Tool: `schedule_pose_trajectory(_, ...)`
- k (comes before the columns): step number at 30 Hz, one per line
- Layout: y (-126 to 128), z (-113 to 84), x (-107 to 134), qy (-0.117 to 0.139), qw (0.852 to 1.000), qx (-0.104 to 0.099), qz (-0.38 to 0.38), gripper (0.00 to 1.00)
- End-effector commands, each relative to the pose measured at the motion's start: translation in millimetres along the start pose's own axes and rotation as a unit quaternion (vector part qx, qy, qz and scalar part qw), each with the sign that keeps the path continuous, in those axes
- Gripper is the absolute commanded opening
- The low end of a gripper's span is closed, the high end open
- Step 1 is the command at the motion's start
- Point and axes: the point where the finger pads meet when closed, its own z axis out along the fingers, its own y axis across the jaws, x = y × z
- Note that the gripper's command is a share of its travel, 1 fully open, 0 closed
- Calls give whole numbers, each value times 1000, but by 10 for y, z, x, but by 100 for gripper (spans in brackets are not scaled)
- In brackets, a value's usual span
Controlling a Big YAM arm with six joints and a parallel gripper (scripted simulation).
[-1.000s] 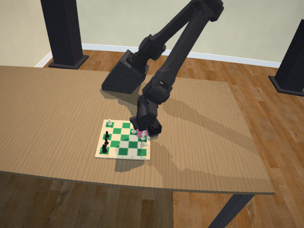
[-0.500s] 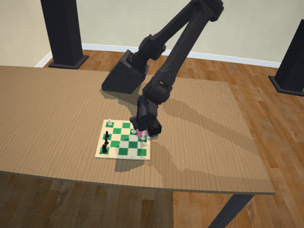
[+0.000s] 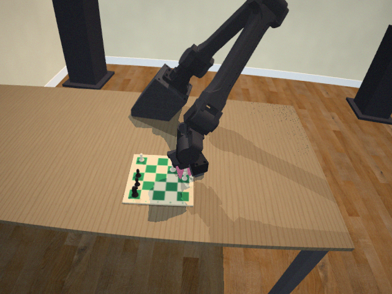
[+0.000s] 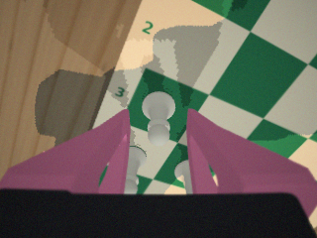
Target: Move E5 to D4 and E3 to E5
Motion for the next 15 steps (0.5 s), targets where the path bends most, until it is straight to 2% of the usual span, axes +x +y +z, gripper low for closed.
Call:
schedule_pose_trajectory(1,51,52,-19,3,1000,0,-3,33)
schedule_pose_trajectory(4,51,52,-19,3,1000,0,-3,33)
schedule_pose_trajectory(5,51,52,-19,3,1000,0,-3,0)
schedule_pose_trajectory(15,51,52,-19,3,1000,0,-3,0)
